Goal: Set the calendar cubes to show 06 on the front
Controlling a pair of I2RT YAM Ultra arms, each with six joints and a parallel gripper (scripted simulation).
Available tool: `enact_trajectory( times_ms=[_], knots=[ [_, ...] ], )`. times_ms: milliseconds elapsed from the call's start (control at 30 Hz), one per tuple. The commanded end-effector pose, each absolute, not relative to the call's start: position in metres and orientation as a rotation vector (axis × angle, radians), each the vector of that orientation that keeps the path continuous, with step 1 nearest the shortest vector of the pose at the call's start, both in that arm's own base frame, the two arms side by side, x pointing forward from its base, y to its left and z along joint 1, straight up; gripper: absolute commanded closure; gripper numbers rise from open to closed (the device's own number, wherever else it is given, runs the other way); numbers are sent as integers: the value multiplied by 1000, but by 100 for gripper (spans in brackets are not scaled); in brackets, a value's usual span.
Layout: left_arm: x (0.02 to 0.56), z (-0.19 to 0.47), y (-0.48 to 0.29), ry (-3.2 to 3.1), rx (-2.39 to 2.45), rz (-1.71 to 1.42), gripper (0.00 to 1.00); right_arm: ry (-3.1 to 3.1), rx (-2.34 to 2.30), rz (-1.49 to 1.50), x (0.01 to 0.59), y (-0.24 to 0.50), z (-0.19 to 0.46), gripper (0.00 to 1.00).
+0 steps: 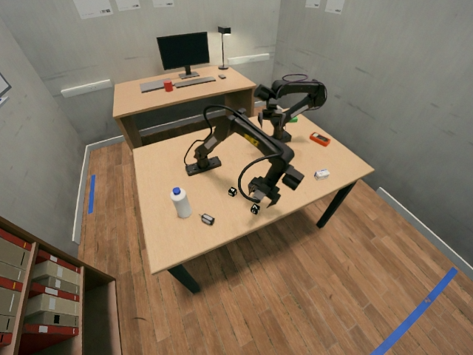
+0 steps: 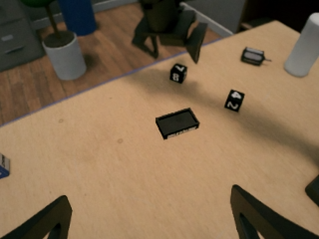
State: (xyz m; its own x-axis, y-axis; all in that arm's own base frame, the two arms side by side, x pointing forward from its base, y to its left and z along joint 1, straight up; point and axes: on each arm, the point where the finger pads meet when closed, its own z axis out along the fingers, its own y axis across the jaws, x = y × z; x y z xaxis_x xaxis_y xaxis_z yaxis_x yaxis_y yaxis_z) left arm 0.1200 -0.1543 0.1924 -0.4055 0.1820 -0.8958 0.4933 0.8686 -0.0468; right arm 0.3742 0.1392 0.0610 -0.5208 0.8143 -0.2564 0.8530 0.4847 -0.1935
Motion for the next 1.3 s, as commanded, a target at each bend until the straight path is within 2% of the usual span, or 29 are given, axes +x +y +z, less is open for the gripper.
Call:
enact_trajectory(
  times_ms=[0, 567, 1267],
  knots=[
    [122, 204, -153, 1964, 471, -374, 0, 2501, 1738, -217, 377, 137, 67, 0],
    [122, 204, -153, 1964, 471, -374, 0, 2043, 2505, 377, 380, 91, 81, 0],
    [122, 204, -153, 1964, 471, -374, 0, 2013, 2539, 352, 372, 80, 78, 0]
  ],
)
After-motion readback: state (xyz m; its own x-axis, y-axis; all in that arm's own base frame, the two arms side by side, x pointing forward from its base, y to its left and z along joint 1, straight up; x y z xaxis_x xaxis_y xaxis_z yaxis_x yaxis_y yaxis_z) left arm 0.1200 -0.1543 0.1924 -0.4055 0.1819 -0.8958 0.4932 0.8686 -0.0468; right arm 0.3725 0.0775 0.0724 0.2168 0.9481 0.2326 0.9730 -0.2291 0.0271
